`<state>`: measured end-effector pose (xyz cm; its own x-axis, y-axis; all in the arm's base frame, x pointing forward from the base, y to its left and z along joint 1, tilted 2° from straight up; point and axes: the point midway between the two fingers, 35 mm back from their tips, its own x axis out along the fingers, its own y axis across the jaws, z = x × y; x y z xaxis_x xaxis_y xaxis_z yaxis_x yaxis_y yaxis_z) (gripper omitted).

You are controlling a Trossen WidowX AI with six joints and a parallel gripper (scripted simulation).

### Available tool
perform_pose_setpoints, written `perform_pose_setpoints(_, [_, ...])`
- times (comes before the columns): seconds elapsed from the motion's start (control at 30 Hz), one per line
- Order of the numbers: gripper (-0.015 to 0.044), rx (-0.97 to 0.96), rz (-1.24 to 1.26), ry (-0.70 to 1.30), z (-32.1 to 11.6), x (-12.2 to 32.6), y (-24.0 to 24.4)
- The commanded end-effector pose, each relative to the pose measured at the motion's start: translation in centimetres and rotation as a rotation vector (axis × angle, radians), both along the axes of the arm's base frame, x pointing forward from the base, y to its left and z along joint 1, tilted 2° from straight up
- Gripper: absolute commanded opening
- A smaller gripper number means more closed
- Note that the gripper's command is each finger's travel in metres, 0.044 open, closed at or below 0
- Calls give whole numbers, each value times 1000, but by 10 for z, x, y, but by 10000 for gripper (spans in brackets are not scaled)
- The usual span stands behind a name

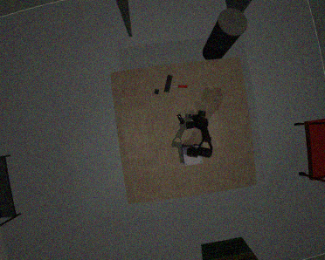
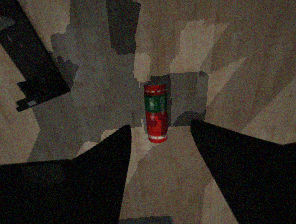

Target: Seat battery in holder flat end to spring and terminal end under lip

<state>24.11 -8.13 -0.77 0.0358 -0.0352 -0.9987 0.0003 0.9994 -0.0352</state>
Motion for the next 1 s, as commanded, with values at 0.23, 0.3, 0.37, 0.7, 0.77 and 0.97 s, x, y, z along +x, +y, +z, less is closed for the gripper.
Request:
perform_pose_setpoints(0.23, [234, -3, 7, 6, -19, 0, -1])
perform_pose_setpoints(0.3, [234, -3, 7, 6, -22, 0, -1])
perform_pose_setpoints(0.37, [234, -3, 7, 6, -25, 0, -1])
perform_pose_setpoints(0.7, [234, -2, 7, 7, -41, -1, -2])
perform_pose_setpoints(0.77, [234, -2, 7, 7, -45, -1, -2])
perform_pose_setpoints(0.97, [155, -2, 7, 7, -47, -1, -2])
